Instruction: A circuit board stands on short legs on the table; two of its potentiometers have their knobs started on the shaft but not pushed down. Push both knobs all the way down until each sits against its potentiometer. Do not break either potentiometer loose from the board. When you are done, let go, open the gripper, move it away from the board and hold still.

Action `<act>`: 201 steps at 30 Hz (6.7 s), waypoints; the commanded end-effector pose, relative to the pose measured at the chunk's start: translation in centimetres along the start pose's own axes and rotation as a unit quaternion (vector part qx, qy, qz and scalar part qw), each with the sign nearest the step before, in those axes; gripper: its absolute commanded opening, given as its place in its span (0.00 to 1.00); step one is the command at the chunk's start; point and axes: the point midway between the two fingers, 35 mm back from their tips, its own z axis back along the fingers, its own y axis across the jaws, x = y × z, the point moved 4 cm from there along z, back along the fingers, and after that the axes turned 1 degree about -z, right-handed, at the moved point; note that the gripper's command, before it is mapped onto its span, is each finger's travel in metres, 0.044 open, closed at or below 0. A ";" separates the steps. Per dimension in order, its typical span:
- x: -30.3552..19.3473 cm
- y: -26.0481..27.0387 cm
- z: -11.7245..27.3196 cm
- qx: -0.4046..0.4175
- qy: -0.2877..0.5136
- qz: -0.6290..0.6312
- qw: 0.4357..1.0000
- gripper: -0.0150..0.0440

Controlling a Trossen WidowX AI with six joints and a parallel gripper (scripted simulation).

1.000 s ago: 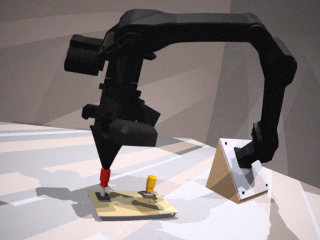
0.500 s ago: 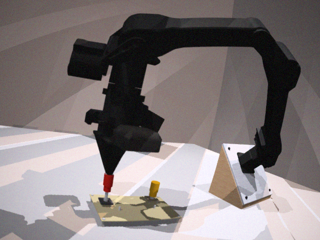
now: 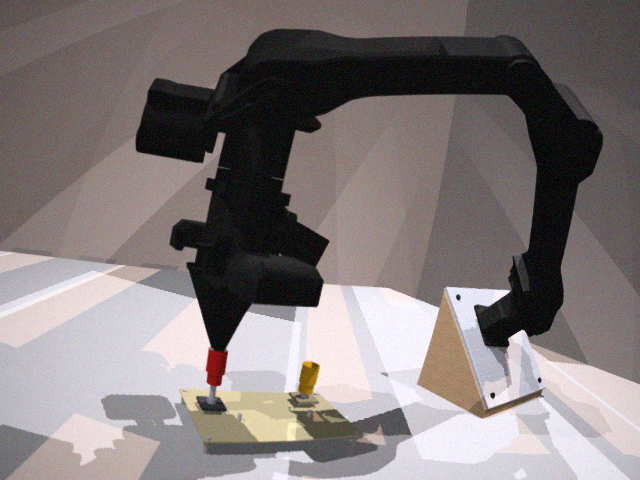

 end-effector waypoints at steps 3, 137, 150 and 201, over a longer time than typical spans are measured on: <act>0.0 -0.2 -0.8 -0.001 -0.001 0.001 1.000 0.25; 0.0 -0.2 -3.5 -0.002 -0.001 0.001 1.000 0.25; 0.0 -0.2 -3.6 -0.002 -0.001 0.001 1.000 0.25; 0.0 -0.2 -3.8 -0.002 -0.001 0.001 1.000 0.25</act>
